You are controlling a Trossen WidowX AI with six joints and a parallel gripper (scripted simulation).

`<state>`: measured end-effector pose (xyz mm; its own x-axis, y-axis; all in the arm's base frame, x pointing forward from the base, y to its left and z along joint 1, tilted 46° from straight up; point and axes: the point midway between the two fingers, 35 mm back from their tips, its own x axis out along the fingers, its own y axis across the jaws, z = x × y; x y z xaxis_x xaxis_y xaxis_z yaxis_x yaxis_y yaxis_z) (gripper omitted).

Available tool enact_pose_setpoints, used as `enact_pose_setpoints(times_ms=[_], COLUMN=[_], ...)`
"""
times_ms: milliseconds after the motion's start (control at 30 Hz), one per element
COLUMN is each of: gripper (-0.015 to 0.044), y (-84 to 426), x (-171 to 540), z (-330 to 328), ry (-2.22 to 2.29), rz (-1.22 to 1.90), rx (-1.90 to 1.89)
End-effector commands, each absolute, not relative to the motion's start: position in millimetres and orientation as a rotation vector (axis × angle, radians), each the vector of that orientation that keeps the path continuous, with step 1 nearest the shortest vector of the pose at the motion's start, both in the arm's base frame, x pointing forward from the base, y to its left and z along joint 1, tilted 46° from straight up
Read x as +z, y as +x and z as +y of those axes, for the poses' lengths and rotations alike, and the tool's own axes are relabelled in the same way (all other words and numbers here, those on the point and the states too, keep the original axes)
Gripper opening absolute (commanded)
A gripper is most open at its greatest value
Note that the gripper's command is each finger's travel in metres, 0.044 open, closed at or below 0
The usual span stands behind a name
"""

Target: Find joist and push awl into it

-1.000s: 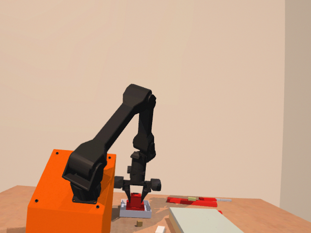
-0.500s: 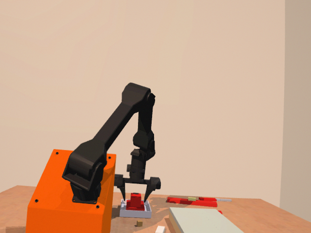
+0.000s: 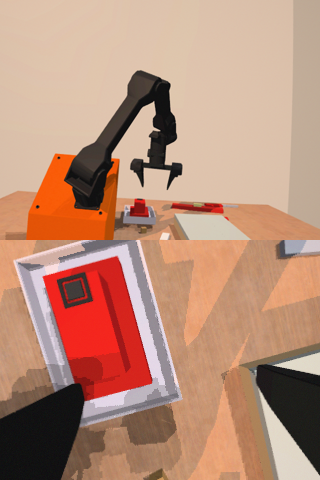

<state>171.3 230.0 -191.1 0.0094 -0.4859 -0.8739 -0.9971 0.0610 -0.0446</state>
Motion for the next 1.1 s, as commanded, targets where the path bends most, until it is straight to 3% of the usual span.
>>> enact_pose_setpoints(times_ms=[0, 300, 600, 1067], gripper=[0.044, 0.044, 0.044, 0.044], y=[218, 277, 244, 232], x=[-150, -55, 23, 23], z=[196, 61, -80, -85], ry=[-1.423, -1.198, -0.993, -0.978], rz=[1.588, 1.633, 1.682, 1.687], rx=[0.677, 0.203, -0.297, -0.335])
